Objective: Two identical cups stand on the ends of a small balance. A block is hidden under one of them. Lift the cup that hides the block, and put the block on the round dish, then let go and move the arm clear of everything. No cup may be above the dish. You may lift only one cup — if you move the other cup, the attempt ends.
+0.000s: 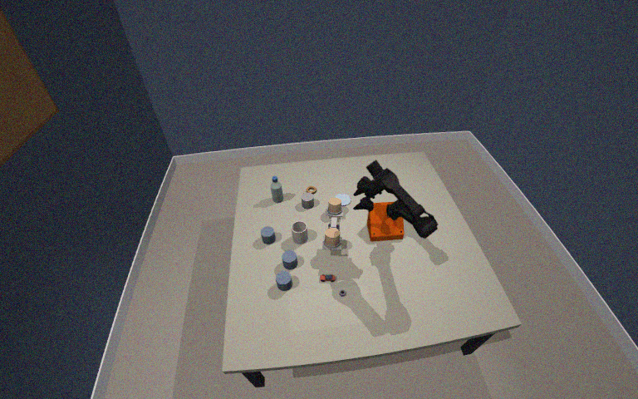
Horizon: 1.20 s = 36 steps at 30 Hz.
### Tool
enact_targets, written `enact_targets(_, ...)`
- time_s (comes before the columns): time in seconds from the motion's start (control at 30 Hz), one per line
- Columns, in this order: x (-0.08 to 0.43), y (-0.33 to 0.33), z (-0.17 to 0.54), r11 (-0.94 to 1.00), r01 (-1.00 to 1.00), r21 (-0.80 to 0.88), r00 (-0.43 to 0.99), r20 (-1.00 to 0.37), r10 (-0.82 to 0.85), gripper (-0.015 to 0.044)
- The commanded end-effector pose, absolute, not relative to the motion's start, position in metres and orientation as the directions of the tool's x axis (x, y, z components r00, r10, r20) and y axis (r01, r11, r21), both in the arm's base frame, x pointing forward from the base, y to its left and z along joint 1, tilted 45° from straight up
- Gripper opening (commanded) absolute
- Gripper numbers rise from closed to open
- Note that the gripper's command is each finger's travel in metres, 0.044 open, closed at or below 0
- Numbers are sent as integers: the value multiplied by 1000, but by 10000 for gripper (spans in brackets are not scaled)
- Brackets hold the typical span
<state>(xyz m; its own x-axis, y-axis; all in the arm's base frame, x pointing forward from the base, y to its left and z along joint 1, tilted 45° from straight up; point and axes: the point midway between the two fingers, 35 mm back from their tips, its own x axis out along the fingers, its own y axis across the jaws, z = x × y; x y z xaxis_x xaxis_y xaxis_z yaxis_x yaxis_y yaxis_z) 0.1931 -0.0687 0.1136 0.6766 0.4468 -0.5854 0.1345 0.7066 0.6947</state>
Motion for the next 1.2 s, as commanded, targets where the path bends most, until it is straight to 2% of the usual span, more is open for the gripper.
enact_targets(0.0,192,-70,114,712,123,691,691,-575,438,440)
enact_targets(0.33,204,-87,105,800,21,599,606,-644,467,440)
enact_targets(0.63,221,-93,85,843,-212,495,490,-692,530,440)
enact_targets(1.17,258,-110,40,689,-650,321,301,-724,621,440)
